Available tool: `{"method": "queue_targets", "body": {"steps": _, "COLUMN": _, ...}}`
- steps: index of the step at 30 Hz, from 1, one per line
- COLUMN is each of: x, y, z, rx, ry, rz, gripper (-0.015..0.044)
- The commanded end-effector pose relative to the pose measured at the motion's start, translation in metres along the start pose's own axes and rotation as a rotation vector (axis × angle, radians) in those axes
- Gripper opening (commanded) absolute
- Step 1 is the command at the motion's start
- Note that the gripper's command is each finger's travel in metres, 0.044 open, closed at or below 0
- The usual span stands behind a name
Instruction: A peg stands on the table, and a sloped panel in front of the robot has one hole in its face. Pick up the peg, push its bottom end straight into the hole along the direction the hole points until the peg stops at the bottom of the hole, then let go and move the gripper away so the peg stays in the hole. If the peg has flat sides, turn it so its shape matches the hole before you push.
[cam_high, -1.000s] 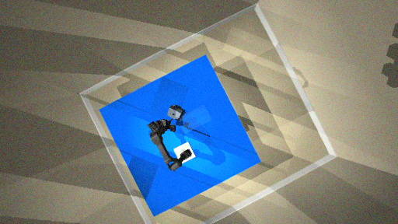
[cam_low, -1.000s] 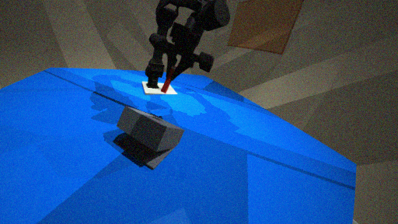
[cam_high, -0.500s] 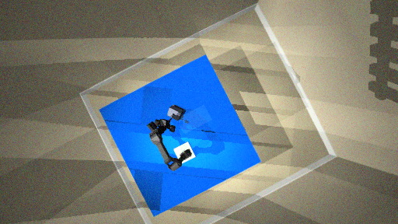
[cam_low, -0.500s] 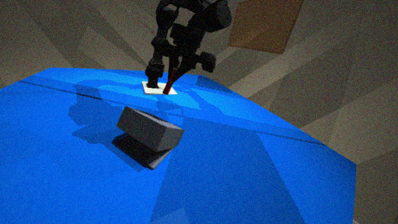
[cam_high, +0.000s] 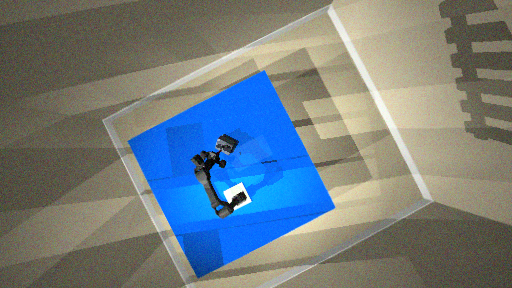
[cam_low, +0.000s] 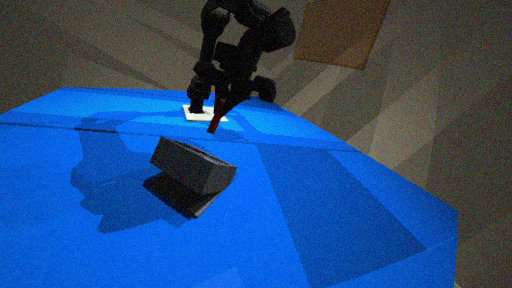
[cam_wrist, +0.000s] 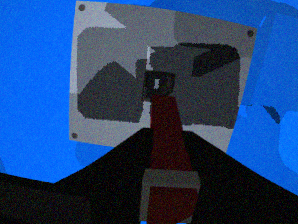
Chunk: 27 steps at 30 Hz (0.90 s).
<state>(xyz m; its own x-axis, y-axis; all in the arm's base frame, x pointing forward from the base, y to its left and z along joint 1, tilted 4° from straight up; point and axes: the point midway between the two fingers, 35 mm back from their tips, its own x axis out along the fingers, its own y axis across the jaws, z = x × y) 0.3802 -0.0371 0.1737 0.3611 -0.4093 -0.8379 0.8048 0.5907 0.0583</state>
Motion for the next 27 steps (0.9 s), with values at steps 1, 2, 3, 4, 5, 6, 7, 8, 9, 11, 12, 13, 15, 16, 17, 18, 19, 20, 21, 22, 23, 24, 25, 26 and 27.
{"method": "queue_targets", "body": {"steps": 1, "x": 0.009, "y": 0.001, "z": -0.001, "rx": 0.036, "ry": -0.009, "rz": -0.002, "gripper": 0.0}}
{"method": "queue_targets", "body": {"steps": 2, "x": 0.01, "y": 0.001, "z": -0.001, "rx": 0.043, "ry": -0.011, "rz": -0.002, "gripper": 0.0}}
{"method": "queue_targets", "body": {"steps": 3, "x": 0.01, "y": 0.001, "z": -0.001, "rx": 0.044, "ry": -0.011, "rz": -0.001, "gripper": 0.0}}
{"method": "queue_targets", "body": {"steps": 4, "x": 0.011, "y": 0.001, "z": -0.001, "rx": 0.046, "ry": -0.011, "rz": -0.001, "gripper": 0.0}}
{"method": "queue_targets", "body": {"steps": 5, "x": 0.011, "y": 0.001, "z": -0.001, "rx": 0.049, "ry": -0.012, "rz": 0.0, "gripper": 0.0}}
{"method": "queue_targets", "body": {"steps": 6, "x": 0.012, "y": 0.001, "z": -0.002, "rx": 0.052, "ry": -0.012, "rz": 0.0, "gripper": 0.0}}
{"method": "queue_targets", "body": {"steps": 7, "x": 0.013, "y": 0.002, "z": -0.002, "rx": 0.055, "ry": -0.013, "rz": 0.001, "gripper": 0.0}}
{"method": "queue_targets", "body": {"steps": 8, "x": 0.013, "y": 0.002, "z": -0.002, "rx": 0.057, "ry": -0.013, "rz": 0.001, "gripper": 0.0}}
{"method": "queue_targets", "body": {"steps": 9, "x": 0.014, "y": 0.002, "z": -0.002, "rx": 0.057, "ry": -0.013, "rz": 0.001, "gripper": 0.0}}
{"method": "queue_targets", "body": {"steps": 11, "x": 0.015, "y": 0.002, "z": -0.002, "rx": 0.058, "ry": -0.013, "rz": 0.001, "gripper": 0.0}}
{"method": "queue_targets", "body": {"steps": 12, "x": 0.016, "y": 0.002, "z": -0.002, "rx": 0.058, "ry": -0.013, "rz": 0.0, "gripper": 0.0}}
{"method": "queue_targets", "body": {"steps": 13, "x": 0.017, "y": 0.002, "z": -0.002, "rx": 0.058, "ry": -0.013, "rz": 0.0, "gripper": 0.0}}
{"method": "queue_targets", "body": {"steps": 15, "x": 0.019, "y": 0.002, "z": -0.002, "rx": 0.058, "ry": -0.014, "rz": 0.0, "gripper": 0.0}}
{"method": "queue_targets", "body": {"steps": 16, "x": 0.021, "y": 0.002, "z": -0.002, "rx": 0.058, "ry": -0.014, "rz": -0.001, "gripper": 0.0}}
{"method": "queue_targets", "body": {"steps": 17, "x": 0.022, "y": 0.002, "z": -0.002, "rx": 0.059, "ry": -0.014, "rz": -0.001, "gripper": 0.0}}
{"method": "queue_targets", "body": {"steps": 18, "x": 0.024, "y": 0.002, "z": -0.002, "rx": 0.059, "ry": -0.014, "rz": -0.001, "gripper": 0.0}}
{"method": "queue_targets", "body": {"steps": 19, "x": 0.025, "y": 0.002, "z": -0.002, "rx": 0.059, "ry": -0.014, "rz": -0.001, "gripper": 0.0}}
{"method": "queue_targets", "body": {"steps": 20, "x": 0.026, "y": 0.002, "z": -0.002, "rx": 0.059, "ry": -0.014, "rz": -0.001, "gripper": 0.0}}
{"method": "queue_targets", "body": {"steps": 21, "x": 0.028, "y": 0.002, "z": -0.002, "rx": 0.059, "ry": -0.014, "rz": -0.001, "gripper": 0.0}}
{"method": "queue_targets", "body": {"steps": 22, "x": 0.029, "y": 0.002, "z": -0.001, "rx": 0.059, "ry": -0.014, "rz": -0.001, "gripper": 0.0}}
{"method": "queue_targets", "body": {"steps": 23, "x": 0.03, "y": 0.002, "z": -0.001, "rx": 0.059, "ry": -0.014, "rz": -0.001, "gripper": 0.0}}
{"method": "queue_targets", "body": {"steps": 24, "x": 0.032, "y": 0.002, "z": -0.001, "rx": 0.059, "ry": -0.014, "rz": -0.001, "gripper": 0.0}}
{"method": "queue_targets", "body": {"steps": 25, "x": 0.033, "y": 0.002, "z": -0.002, "rx": 0.059, "ry": -0.015, "rz": -0.001, "gripper": 0.0}}
{"method": "queue_targets", "body": {"steps": 26, "x": 0.034, "y": 0.002, "z": -0.002, "rx": 0.059, "ry": -0.015, "rz": -0.001, "gripper": 0.0}}
{"method": "queue_targets", "body": {"steps": 27, "x": 0.035, "y": 0.002, "z": -0.002, "rx": 0.059, "ry": -0.015, "rz": -0.001, "gripper": 0.0}}
